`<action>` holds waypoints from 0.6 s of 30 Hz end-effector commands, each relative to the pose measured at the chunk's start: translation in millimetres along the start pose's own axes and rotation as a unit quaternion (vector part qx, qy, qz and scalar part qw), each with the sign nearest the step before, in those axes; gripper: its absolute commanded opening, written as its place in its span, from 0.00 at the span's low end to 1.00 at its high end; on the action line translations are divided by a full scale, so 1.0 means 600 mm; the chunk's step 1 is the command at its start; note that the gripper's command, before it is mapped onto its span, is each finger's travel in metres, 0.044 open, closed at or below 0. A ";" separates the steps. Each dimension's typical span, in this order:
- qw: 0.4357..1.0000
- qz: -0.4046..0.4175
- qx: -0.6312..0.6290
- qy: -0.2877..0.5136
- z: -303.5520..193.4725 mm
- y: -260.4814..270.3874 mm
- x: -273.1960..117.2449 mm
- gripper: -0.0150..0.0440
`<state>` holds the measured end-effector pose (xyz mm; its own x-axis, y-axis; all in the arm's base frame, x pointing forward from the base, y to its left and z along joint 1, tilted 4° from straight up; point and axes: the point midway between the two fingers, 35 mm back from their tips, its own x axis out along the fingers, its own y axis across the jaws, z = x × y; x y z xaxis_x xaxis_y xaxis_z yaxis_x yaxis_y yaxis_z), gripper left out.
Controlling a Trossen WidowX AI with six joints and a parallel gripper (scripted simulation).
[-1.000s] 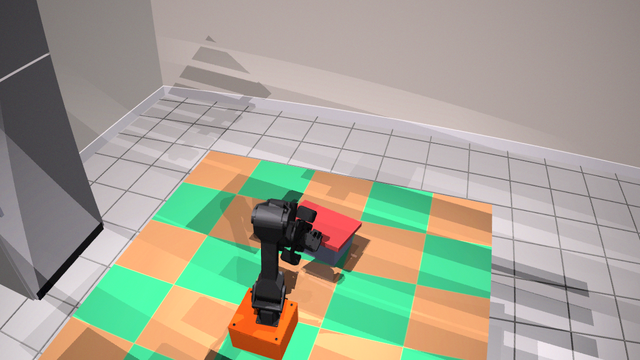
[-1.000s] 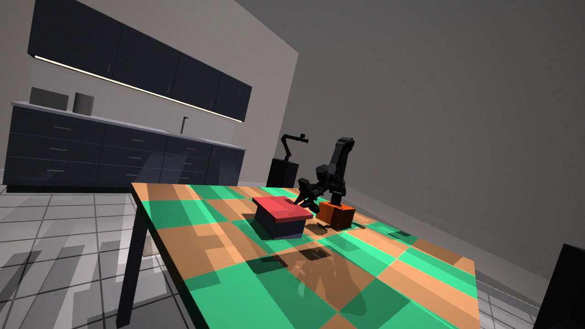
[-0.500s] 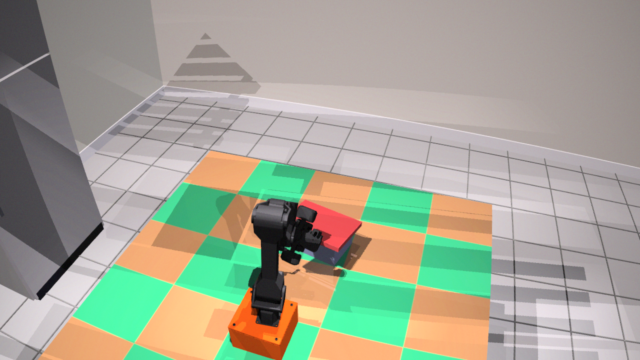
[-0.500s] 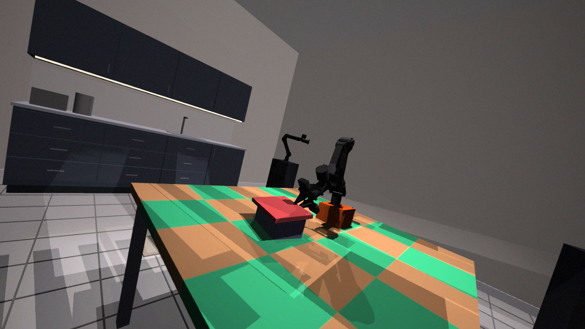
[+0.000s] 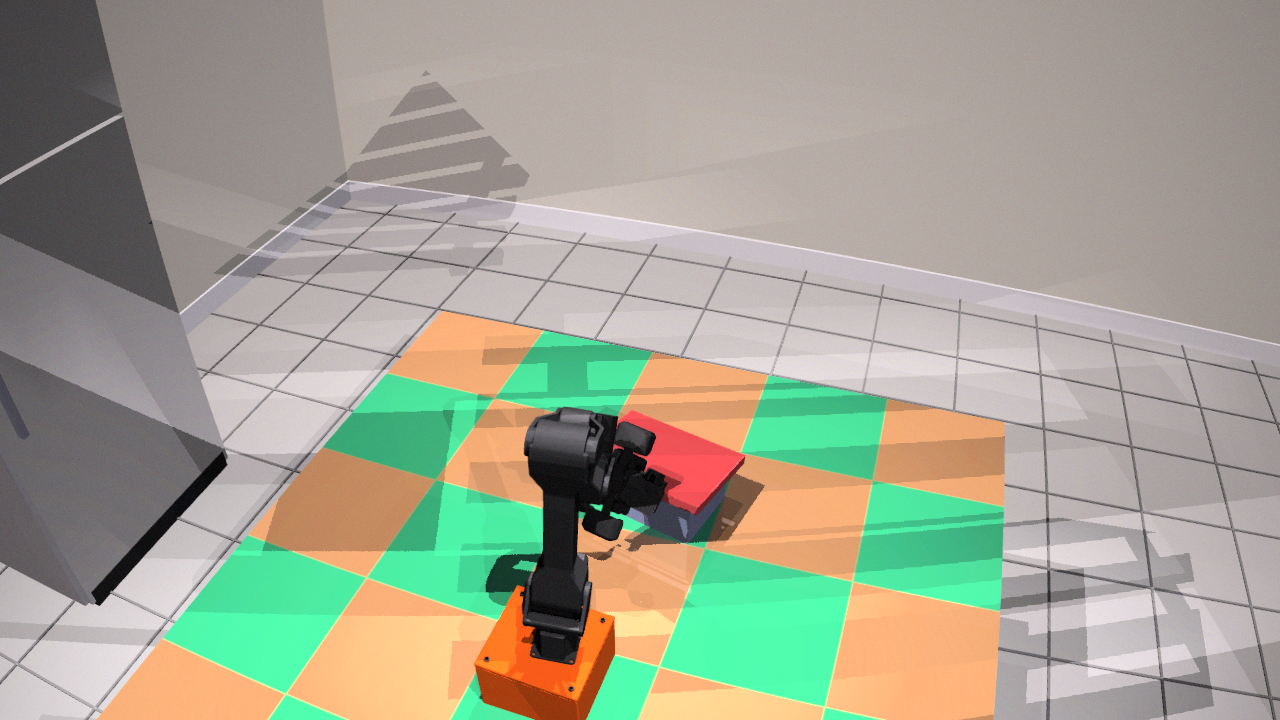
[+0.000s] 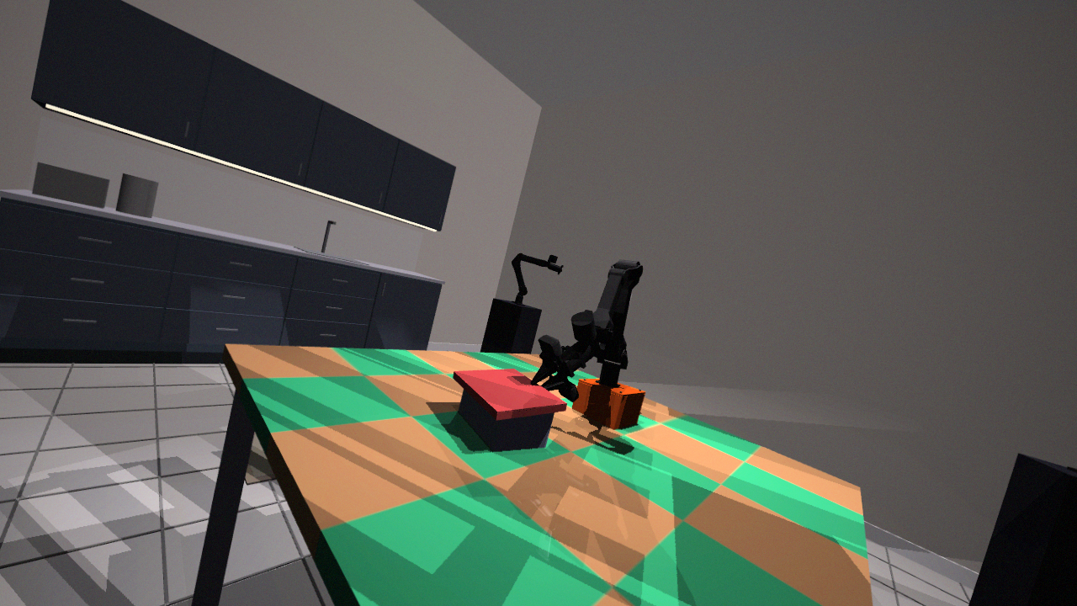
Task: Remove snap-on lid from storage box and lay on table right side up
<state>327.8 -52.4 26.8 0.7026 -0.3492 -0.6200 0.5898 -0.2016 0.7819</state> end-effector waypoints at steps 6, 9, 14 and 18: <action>1.000 -0.001 -0.001 0.002 0.000 0.011 -0.009 0.25; 1.000 -0.001 -0.001 0.002 0.000 0.017 -0.012 0.25; 1.000 -0.001 -0.001 0.002 0.000 0.026 -0.018 0.25; 1.000 -0.001 -0.001 0.002 0.000 0.034 -0.022 0.25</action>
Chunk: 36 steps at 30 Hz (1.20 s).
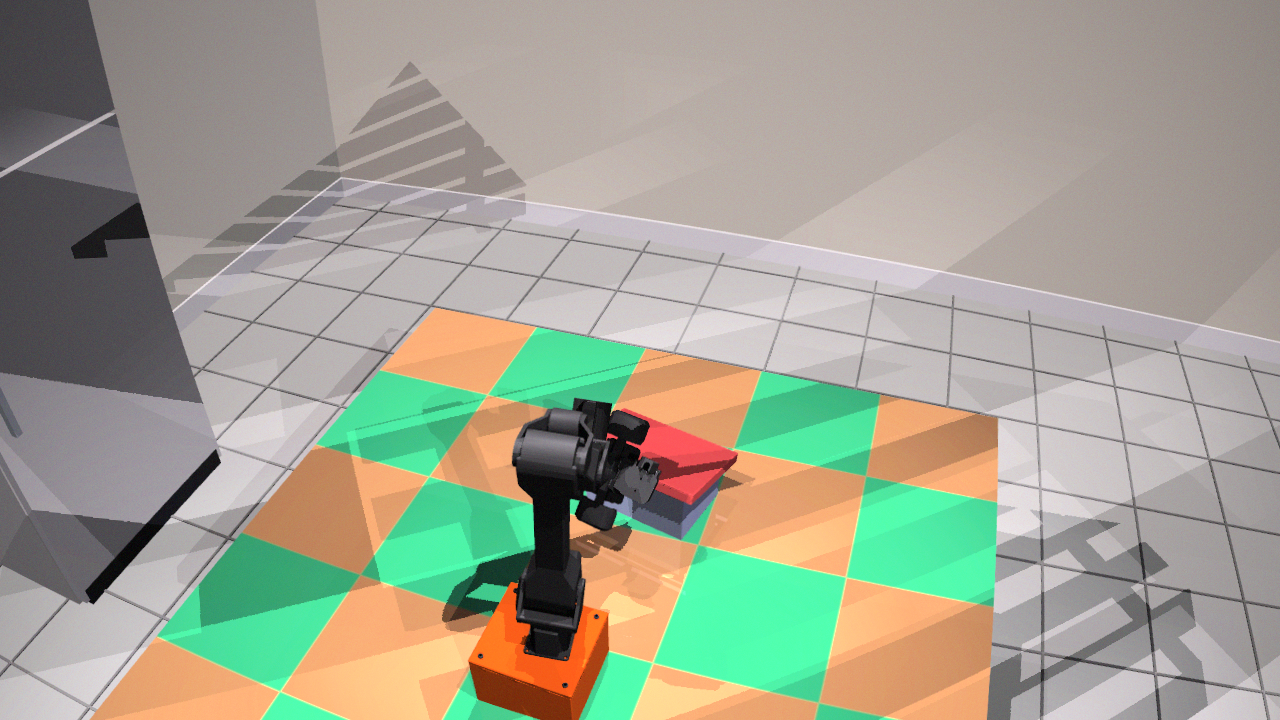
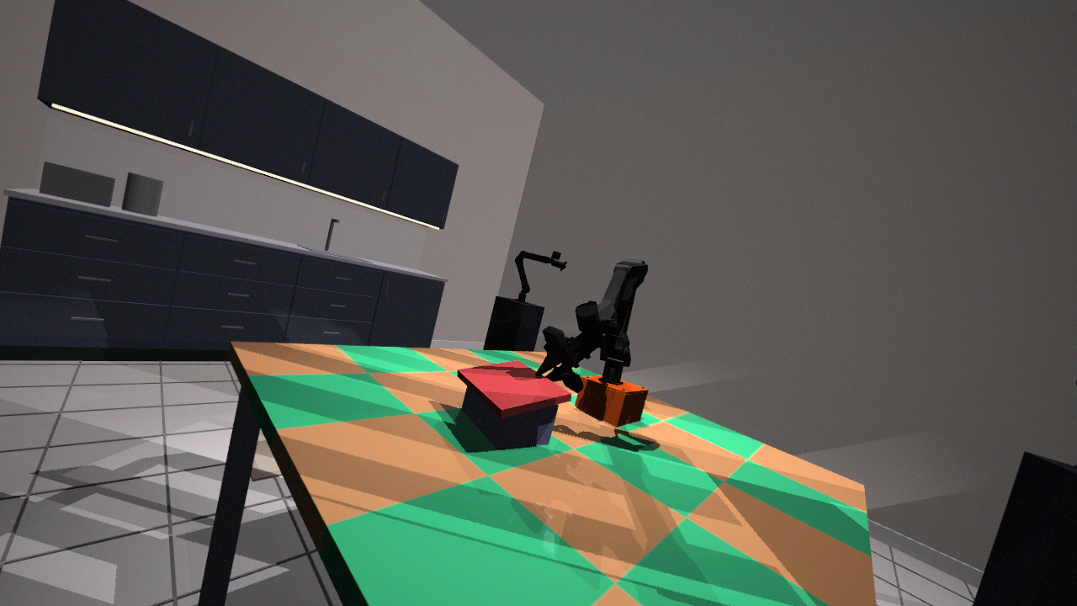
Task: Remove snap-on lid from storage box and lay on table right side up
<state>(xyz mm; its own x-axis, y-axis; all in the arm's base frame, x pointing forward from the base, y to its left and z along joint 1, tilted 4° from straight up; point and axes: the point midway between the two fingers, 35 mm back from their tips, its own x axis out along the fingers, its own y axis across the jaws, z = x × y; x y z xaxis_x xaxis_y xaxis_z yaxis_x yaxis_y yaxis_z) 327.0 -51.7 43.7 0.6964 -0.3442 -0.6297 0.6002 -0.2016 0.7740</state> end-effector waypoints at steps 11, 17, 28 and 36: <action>1.000 0.005 0.001 0.001 -0.001 0.037 -0.014 0.25; 1.000 0.006 0.001 0.001 -0.001 0.050 -0.018 0.25; 1.000 0.006 0.001 0.001 -0.001 0.077 -0.025 0.25; 1.000 0.006 0.002 0.001 -0.001 0.092 -0.034 0.25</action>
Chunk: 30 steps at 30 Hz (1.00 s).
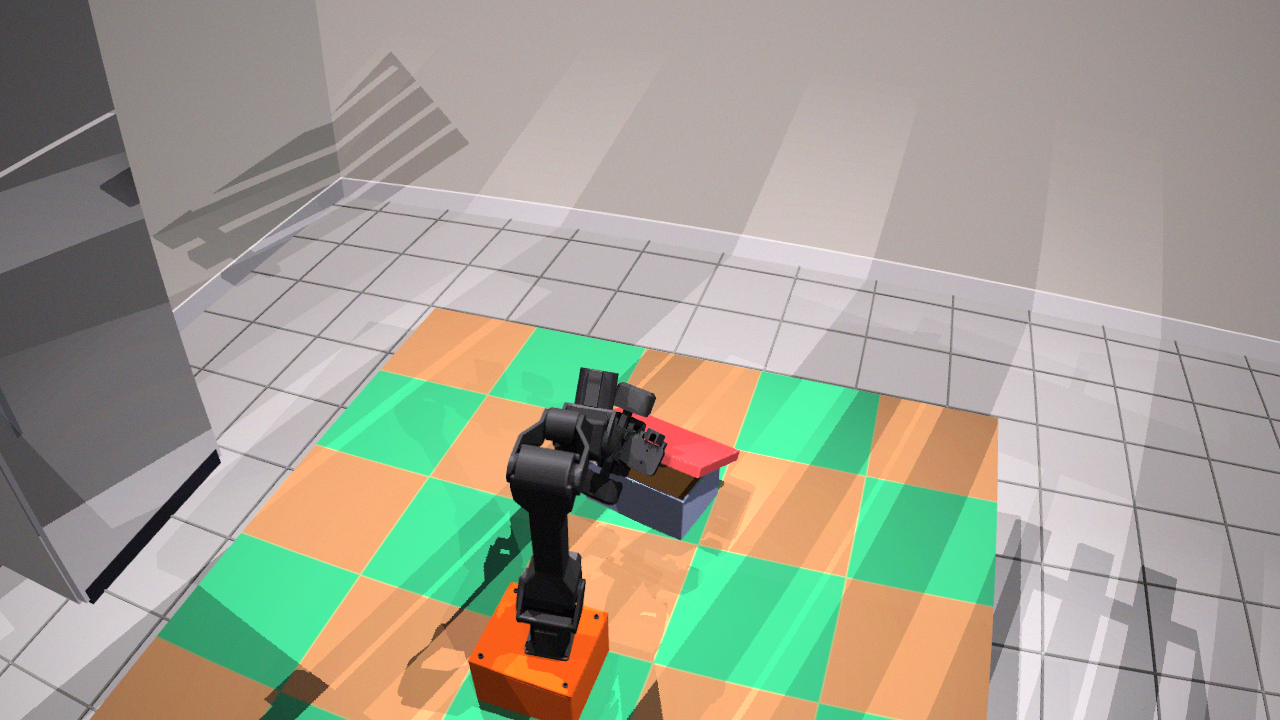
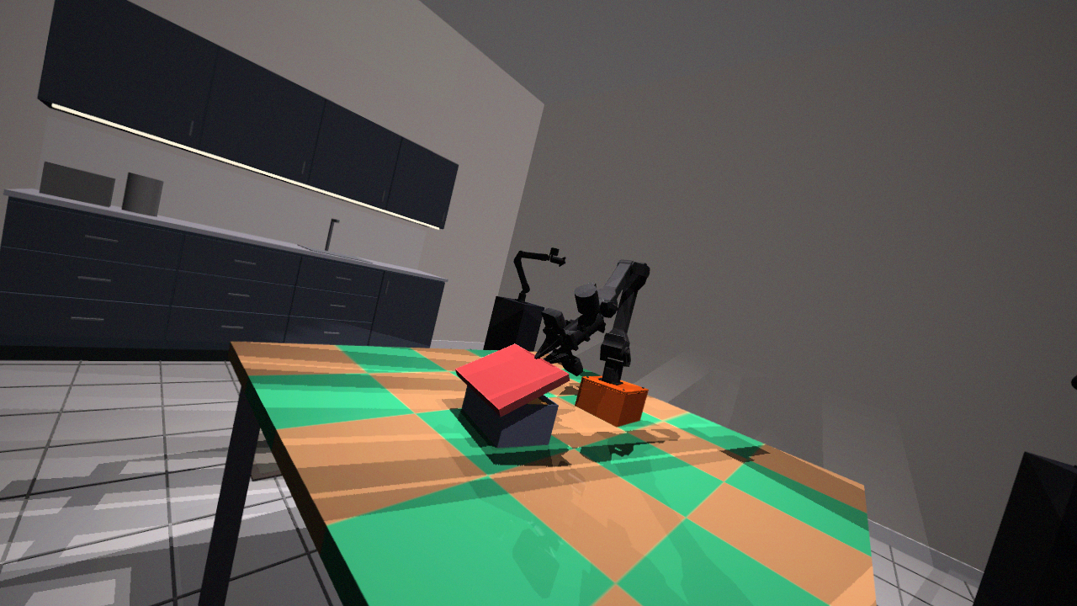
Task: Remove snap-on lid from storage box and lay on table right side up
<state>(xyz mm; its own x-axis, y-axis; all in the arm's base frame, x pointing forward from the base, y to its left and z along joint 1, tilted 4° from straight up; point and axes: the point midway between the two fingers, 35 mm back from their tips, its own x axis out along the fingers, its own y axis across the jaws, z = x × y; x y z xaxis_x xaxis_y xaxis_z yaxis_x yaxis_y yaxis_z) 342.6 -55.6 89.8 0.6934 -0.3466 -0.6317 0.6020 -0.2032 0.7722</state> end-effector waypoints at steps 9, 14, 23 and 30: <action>1.000 0.007 0.001 0.003 -0.002 0.030 -0.019 0.25; 1.000 0.007 0.001 0.003 -0.002 0.039 -0.026 0.25; 1.000 0.007 0.001 0.003 -0.002 0.053 -0.039 0.25; 1.000 0.007 0.001 0.003 -0.001 0.065 -0.049 0.25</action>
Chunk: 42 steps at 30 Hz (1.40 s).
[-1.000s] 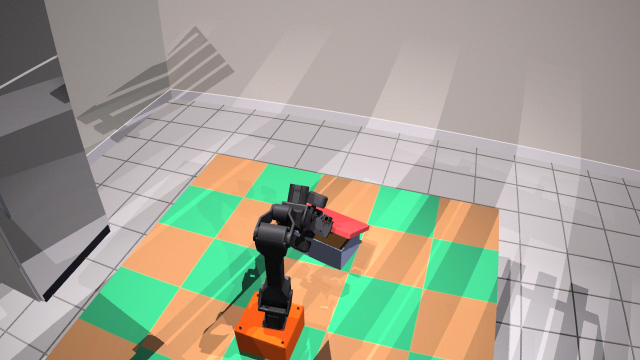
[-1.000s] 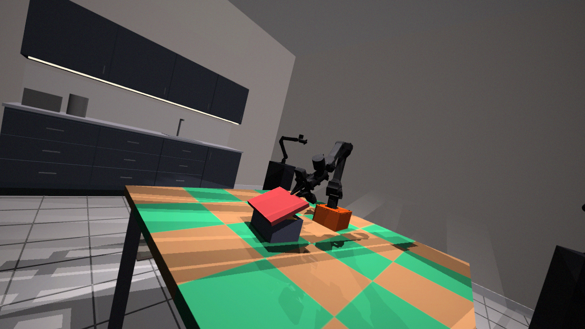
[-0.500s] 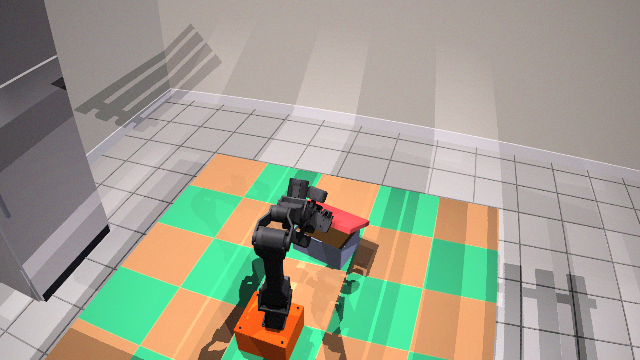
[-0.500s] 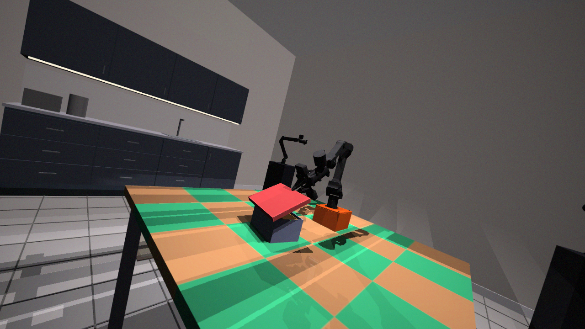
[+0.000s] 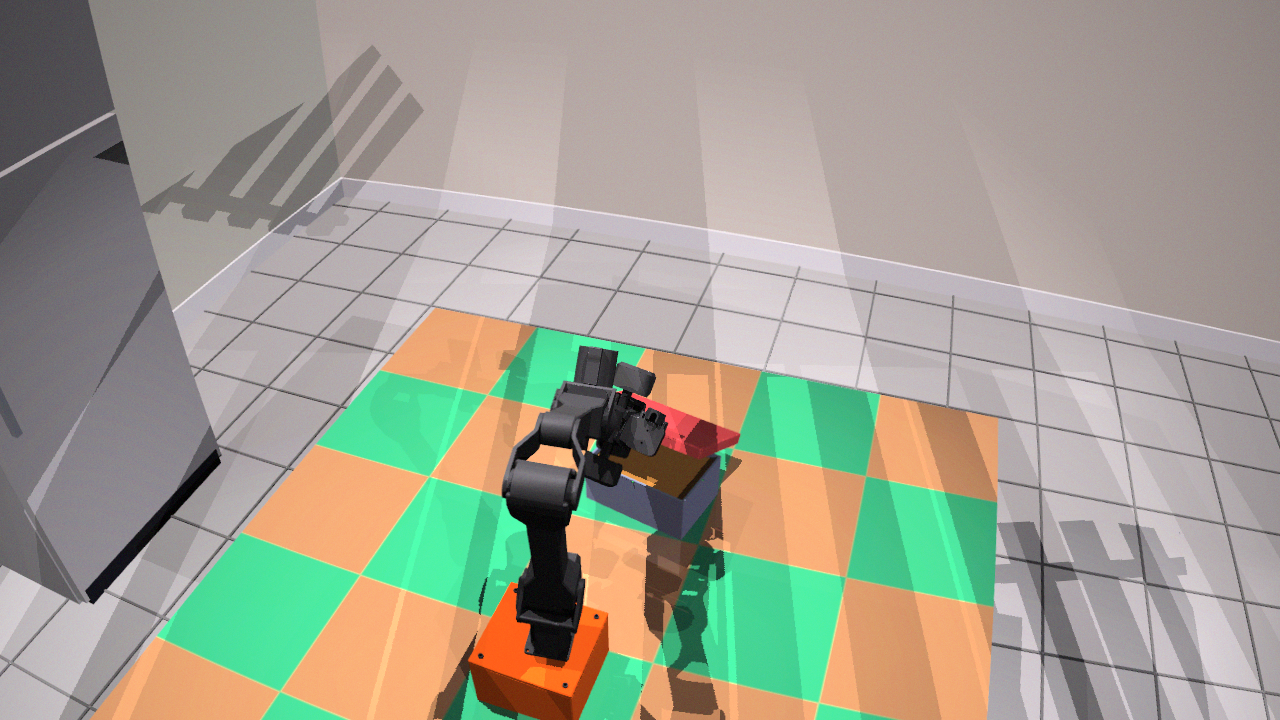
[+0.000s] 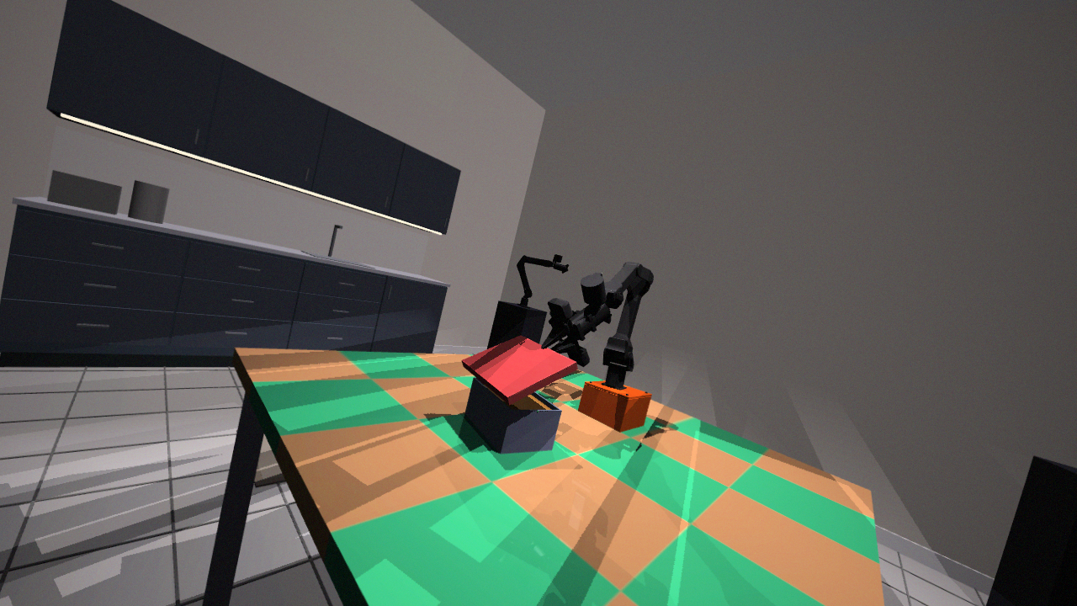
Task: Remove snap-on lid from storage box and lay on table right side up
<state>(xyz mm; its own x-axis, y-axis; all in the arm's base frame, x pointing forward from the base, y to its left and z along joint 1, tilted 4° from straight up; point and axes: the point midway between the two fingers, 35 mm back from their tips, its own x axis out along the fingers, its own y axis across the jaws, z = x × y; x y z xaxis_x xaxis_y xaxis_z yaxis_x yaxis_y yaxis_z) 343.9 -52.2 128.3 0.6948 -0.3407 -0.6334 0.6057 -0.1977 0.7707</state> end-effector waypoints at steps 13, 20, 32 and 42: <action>1.000 0.008 0.005 0.000 0.000 0.037 -0.026 0.25; 1.000 0.008 0.005 0.000 0.000 0.048 -0.036 0.25; 1.000 0.008 0.004 -0.001 0.008 0.049 -0.041 0.25; 1.000 0.008 0.004 -0.001 0.042 0.045 -0.042 0.25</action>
<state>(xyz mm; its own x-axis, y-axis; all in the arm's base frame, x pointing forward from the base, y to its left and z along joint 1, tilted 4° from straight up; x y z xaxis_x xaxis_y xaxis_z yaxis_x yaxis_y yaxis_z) 335.6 -67.0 165.2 0.6978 -0.3470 -0.6266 0.5966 -0.2026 0.7765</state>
